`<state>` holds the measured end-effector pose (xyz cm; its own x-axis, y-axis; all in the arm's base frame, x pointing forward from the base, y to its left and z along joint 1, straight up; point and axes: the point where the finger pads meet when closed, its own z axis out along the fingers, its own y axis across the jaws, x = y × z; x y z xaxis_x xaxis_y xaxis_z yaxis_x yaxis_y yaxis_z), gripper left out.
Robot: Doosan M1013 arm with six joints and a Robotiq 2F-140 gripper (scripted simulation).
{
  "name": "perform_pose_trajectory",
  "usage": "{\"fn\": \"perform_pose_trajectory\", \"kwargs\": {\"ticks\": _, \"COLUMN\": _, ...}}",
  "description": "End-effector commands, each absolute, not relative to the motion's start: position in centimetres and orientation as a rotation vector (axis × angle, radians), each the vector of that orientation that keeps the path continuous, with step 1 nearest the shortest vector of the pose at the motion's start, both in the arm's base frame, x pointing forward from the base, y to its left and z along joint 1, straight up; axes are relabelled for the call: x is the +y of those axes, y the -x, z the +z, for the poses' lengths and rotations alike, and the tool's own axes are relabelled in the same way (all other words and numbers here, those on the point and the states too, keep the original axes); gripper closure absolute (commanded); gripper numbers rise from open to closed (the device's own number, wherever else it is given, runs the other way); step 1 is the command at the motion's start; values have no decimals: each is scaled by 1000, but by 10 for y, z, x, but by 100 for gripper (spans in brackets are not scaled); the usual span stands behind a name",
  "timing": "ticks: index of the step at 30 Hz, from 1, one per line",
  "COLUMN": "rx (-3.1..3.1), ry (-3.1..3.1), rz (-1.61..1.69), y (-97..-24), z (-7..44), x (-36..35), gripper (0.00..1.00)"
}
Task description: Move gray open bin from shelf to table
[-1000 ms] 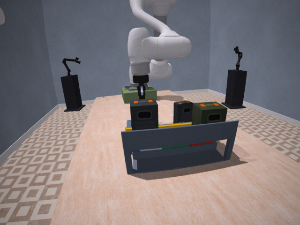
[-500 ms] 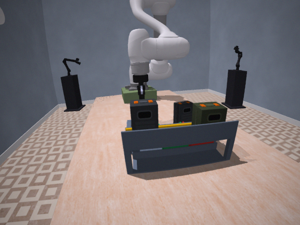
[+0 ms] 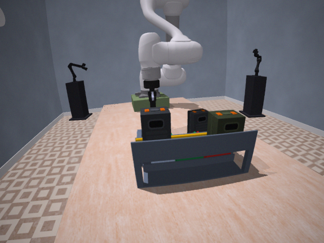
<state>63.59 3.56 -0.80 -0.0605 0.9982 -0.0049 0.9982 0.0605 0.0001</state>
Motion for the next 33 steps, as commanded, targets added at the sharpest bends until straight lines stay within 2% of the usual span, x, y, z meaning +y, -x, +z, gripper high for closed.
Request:
{"fn": "perform_pose_trajectory", "kwargs": {"ticks": 1, "rx": 2285, "ry": -2151, "rz": -5, "y": -630, "z": -8, "x": 35, "gripper": 100}}
{"fn": "perform_pose_trajectory", "kwargs": {"ticks": 5, "rx": 2285, "ry": -2150, "rz": -4, "y": -606, "z": -8, "x": 34, "gripper": 100}}
{"fn": "perform_pose_trajectory", "kwargs": {"ticks": 17, "rx": 2285, "ry": -2150, "rz": -4, "y": -606, "z": -8, "x": 34, "gripper": 100}}
{"fn": "perform_pose_trajectory", "kwargs": {"ticks": 22, "rx": 2285, "ry": -2150, "rz": -4, "y": -561, "z": -7, "x": 31, "gripper": 100}}
{"fn": "perform_pose_trajectory", "kwargs": {"ticks": 33, "rx": 2285, "ry": -2150, "rz": -4, "y": -561, "z": -7, "x": 31, "gripper": 100}}
